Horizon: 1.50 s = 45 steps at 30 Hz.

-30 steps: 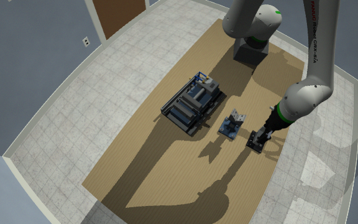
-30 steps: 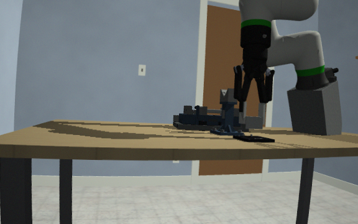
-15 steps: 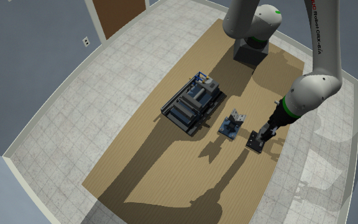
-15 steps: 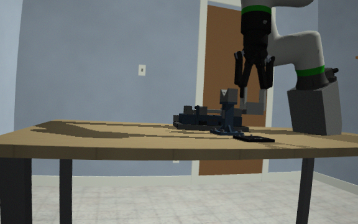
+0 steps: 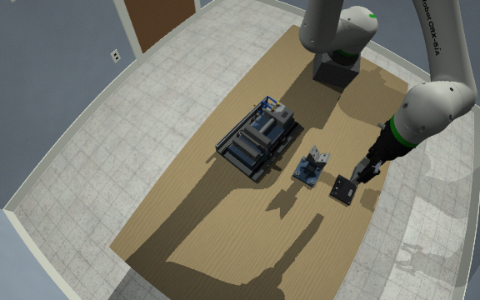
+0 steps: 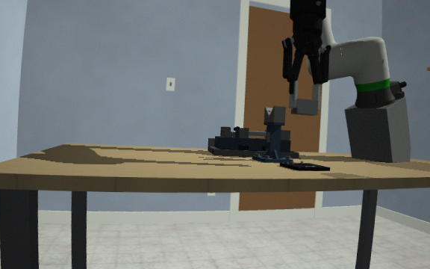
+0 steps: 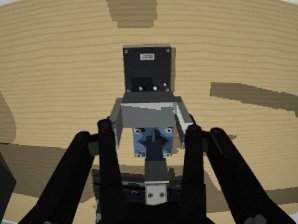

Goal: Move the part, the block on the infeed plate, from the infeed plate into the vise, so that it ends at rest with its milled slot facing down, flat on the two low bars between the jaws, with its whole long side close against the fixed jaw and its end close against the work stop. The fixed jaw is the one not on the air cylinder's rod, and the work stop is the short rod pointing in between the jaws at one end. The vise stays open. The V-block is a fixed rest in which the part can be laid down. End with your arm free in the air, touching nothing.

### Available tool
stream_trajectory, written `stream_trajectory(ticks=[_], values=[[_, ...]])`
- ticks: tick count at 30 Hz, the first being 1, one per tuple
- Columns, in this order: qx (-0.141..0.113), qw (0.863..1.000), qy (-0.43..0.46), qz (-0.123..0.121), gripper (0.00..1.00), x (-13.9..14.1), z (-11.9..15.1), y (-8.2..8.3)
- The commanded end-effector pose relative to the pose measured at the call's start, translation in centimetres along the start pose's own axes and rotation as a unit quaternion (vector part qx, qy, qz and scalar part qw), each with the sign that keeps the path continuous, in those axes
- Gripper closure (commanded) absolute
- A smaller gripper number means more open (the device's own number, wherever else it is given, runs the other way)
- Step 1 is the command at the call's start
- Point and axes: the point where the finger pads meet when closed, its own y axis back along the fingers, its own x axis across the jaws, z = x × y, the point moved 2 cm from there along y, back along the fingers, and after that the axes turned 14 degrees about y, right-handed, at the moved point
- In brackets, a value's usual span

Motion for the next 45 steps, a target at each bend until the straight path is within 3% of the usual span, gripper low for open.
stream_trajectory(ticks=[1, 12, 22, 45], values=[[0.0, 1.0, 0.0, 0.0, 1.0, 0.0, 0.0, 1.8], [0.0, 1.0, 0.0, 0.0, 1.0, 0.0, 0.0, 5.7], [0.0, 1.0, 0.0, 0.0, 1.0, 0.0, 0.0, 7.4], [0.0, 1.0, 0.0, 0.0, 1.0, 0.0, 0.0, 8.2]])
